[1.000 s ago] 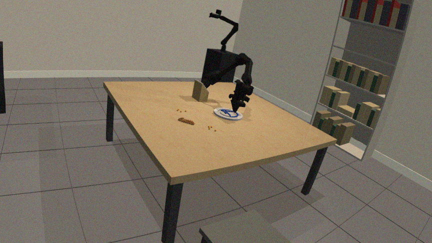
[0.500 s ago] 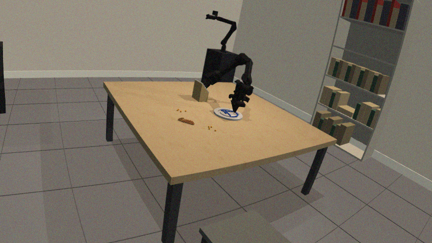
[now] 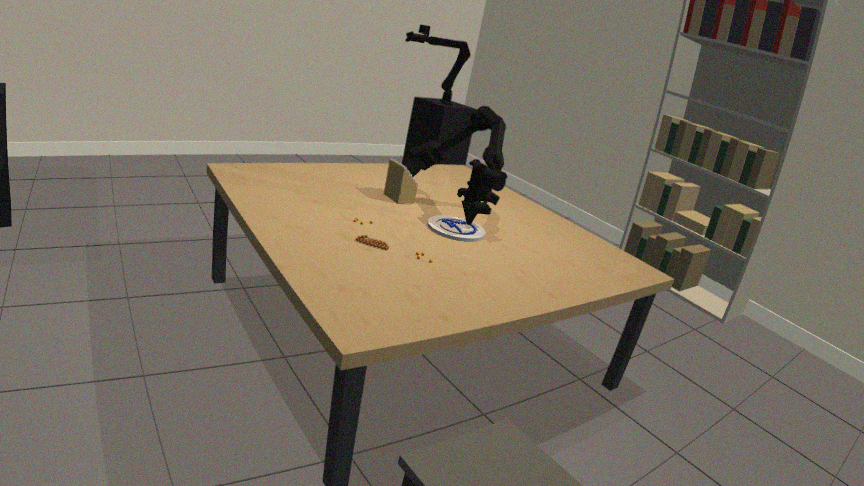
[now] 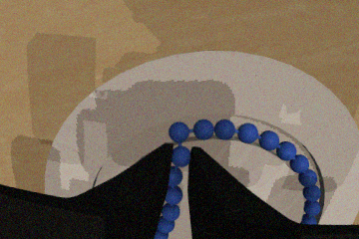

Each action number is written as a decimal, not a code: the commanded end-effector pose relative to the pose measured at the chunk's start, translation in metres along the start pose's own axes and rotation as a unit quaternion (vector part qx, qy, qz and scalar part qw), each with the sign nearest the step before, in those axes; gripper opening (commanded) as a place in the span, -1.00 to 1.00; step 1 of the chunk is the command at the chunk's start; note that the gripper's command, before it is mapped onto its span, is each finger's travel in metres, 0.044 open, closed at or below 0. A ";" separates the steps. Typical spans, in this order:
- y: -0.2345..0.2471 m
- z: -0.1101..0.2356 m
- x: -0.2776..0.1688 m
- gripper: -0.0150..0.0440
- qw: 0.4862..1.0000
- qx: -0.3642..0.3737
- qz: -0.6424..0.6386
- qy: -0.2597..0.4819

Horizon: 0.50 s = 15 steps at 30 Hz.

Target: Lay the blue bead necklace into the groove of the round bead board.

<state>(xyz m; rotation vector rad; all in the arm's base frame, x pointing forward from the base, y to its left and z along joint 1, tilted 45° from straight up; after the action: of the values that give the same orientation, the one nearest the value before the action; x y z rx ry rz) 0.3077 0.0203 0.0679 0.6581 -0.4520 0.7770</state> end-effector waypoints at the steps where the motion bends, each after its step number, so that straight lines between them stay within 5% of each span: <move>1: 0.000 0.000 0.000 -0.49 1.000 0.000 0.000 0.000; 15: 0.001 0.006 -0.001 -0.49 1.000 0.001 -0.002 0.000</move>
<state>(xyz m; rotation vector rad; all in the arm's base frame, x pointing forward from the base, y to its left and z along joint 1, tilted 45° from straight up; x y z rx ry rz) 0.3062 0.0192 0.0691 0.6619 -0.4457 0.7743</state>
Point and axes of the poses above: the point midway between the two fingers, 35 mm back from their tips, its own z axis back along the fingers, its own y axis across the jaws, x = y × z, the point moved 5 cm from there along z, back along the fingers, and after that the axes turned 14 degrees about -z, right-handed, at the moved point
